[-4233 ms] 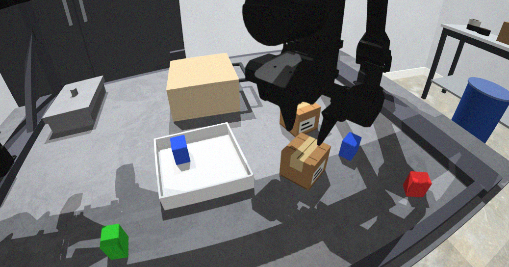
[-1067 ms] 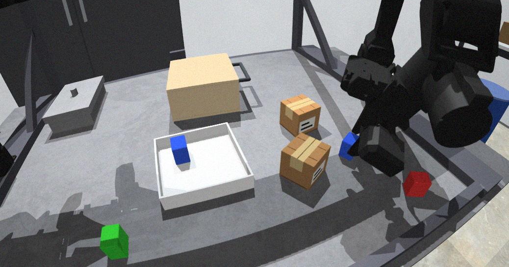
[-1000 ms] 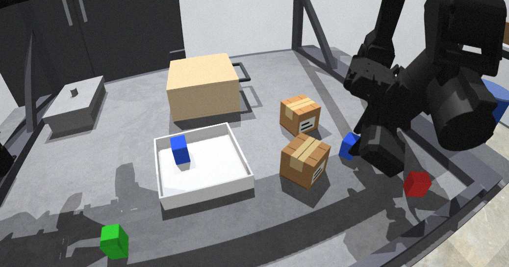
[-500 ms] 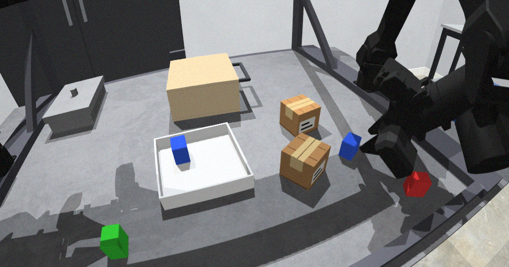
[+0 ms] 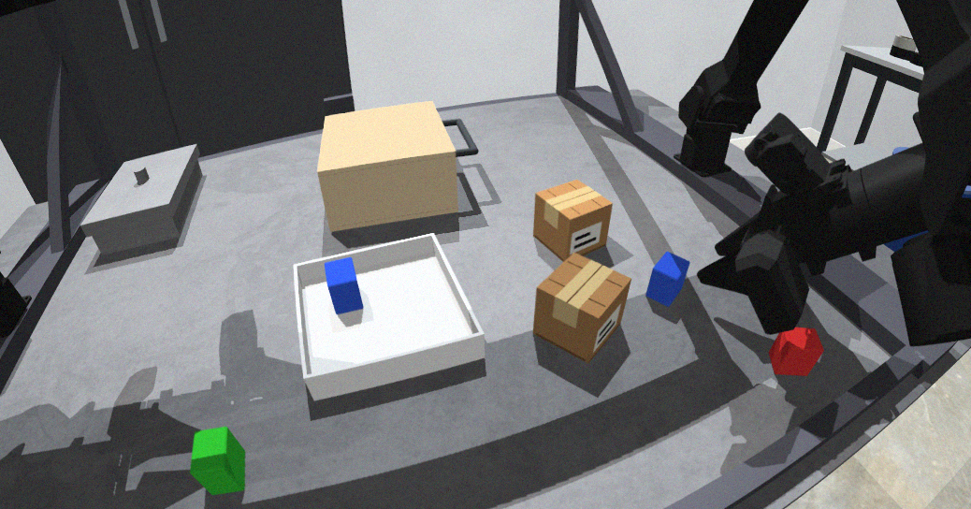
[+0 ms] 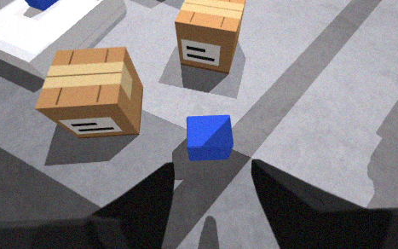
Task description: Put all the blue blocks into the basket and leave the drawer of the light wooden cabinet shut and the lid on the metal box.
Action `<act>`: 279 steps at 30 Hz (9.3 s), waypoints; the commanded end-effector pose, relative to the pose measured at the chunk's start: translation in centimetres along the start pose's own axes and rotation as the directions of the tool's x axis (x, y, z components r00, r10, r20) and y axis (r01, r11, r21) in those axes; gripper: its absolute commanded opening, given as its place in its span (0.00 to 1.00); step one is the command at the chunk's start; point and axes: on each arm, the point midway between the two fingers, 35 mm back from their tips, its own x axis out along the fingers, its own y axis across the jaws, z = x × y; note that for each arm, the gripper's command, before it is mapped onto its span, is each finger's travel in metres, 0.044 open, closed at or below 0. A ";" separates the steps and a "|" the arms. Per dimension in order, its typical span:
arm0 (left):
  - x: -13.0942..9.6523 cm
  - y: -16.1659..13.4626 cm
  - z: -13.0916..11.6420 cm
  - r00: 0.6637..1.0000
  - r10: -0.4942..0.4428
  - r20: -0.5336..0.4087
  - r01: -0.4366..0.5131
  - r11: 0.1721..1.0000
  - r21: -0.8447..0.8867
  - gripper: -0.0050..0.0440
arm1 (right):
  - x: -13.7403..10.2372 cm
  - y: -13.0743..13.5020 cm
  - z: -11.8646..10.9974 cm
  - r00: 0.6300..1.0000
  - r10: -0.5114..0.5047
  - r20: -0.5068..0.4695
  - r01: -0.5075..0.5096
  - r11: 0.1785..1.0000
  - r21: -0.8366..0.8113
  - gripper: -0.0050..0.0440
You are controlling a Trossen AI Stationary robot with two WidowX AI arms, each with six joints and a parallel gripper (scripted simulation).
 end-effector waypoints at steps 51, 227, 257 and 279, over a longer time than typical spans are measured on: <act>4.2 0.4 0.4 0.999 0.031 -0.020 -0.031 0.999 0.021 0.56 | -0.4 0.0 2.0 0.999 -0.003 0.050 0.003 1.000 -0.002 0.38; 15.2 14.5 18.8 0.723 0.642 -0.254 -0.631 0.466 -0.620 0.00 | -0.4 0.0 2.0 0.999 -0.003 0.050 0.003 1.000 -0.002 0.38; 17.2 14.5 16.7 0.723 0.643 -0.254 -0.632 0.465 -0.620 0.00 | -0.4 0.0 2.0 0.999 -0.003 0.050 0.003 1.000 -0.002 0.38; 18.3 14.5 15.7 0.724 0.641 -0.255 -0.631 0.467 -0.619 0.00 | -0.4 0.0 2.0 0.999 -0.003 0.050 0.003 1.000 -0.002 0.38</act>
